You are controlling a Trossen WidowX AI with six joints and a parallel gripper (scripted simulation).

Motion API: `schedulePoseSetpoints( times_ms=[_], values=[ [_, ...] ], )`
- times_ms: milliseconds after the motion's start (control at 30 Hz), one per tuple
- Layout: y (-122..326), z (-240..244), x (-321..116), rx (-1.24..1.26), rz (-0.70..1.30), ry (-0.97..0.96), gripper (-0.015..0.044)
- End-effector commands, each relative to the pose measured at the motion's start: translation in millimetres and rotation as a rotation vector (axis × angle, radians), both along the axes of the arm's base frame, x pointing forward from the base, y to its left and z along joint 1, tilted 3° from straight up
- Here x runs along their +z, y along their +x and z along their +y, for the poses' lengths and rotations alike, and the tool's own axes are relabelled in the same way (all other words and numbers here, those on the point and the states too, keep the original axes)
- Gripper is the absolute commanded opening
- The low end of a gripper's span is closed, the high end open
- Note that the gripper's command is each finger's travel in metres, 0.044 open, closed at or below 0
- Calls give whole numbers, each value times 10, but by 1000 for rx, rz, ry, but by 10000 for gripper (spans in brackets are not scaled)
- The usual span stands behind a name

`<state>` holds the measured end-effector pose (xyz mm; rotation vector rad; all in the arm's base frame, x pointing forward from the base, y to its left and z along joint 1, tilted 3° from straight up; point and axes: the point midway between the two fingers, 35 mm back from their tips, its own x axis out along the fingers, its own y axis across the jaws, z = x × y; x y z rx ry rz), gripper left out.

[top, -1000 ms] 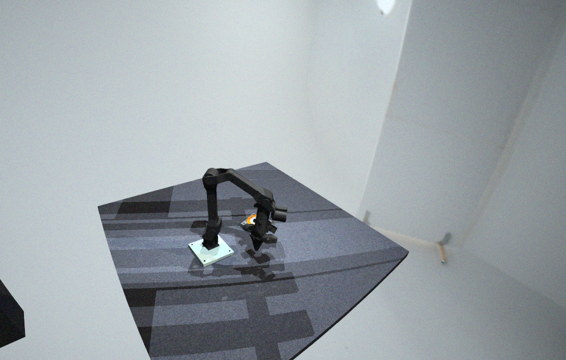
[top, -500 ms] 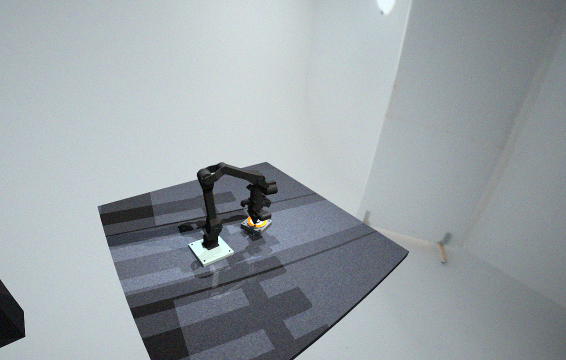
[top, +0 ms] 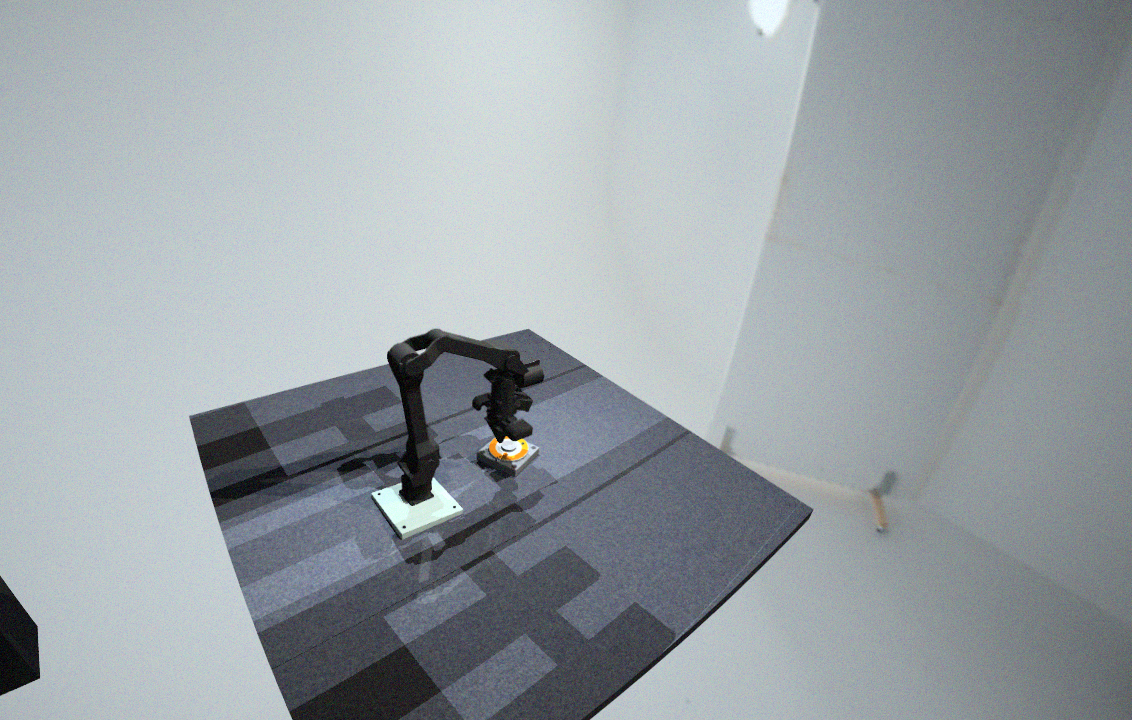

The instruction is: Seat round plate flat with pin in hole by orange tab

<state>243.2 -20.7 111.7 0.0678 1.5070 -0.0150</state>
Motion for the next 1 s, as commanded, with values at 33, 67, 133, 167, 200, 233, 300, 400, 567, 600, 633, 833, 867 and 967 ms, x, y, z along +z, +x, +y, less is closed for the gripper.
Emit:
schedulePoseSetpoints(
  times_ms=[33,67,133,167,200,233,300,400,567,600,633,833,867,967],
  values=[
    [-10,15,-250,-2,14,6,0],
    [-9,15,-296,-2,14,6,0],
    [-10,18,-377,-2,14,6,0],
    [-12,21,-399,-2,14,6,0],
    [-13,22,-406,-2,14,6,0],
    [-13,22,-406,-2,14,6,0],
    [-13,22,-406,-2,14,6,0],
    [-7,8,-406,-2,14,6,0],
    [14,-49,-407,-2,14,6,0],
    [20,-62,-407,-2,14,6,0],
    [27,-75,-407,-2,14,6,0],
    [89,-133,-409,-2,13,5,0],
    [98,-142,-409,-2,13,5,0],
    [116,-171,-411,-2,13,5,0]
  ],
)
